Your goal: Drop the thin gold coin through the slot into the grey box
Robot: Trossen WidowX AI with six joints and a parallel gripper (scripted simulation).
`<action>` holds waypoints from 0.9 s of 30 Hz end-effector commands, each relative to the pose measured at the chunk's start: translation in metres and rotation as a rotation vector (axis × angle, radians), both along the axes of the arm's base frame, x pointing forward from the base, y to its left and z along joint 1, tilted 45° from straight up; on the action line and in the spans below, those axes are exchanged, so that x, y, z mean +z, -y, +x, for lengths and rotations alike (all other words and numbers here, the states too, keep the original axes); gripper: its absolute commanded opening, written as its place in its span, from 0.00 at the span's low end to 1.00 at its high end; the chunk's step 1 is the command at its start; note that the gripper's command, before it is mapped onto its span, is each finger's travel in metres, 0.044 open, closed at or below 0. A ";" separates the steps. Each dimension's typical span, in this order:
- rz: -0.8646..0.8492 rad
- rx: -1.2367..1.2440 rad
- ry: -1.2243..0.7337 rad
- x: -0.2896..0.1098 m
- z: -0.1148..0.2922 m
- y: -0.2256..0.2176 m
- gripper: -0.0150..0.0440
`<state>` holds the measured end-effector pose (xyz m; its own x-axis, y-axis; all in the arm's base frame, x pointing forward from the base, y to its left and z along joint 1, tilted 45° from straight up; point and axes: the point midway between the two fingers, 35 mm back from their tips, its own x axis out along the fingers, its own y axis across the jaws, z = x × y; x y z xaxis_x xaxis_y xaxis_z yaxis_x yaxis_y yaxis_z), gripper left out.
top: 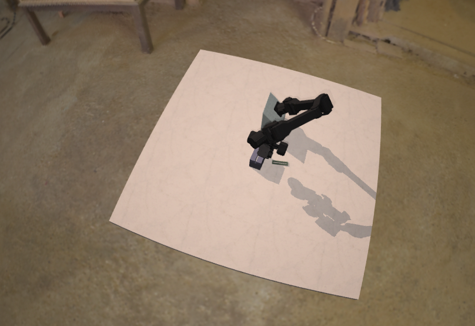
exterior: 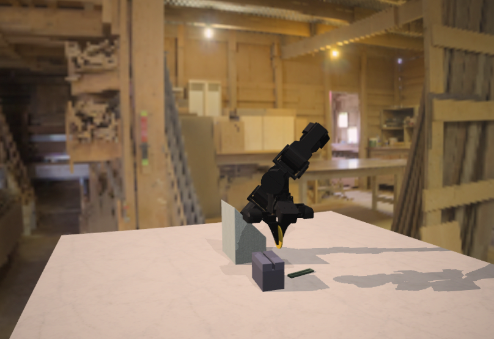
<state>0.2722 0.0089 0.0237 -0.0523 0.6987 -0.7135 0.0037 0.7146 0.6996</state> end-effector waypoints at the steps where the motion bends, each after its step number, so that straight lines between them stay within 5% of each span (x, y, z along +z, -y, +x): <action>1: -0.004 0.002 0.007 -0.008 0.003 0.010 0.25; 27: 0.004 0.001 0.000 -0.020 0.003 0.020 0.25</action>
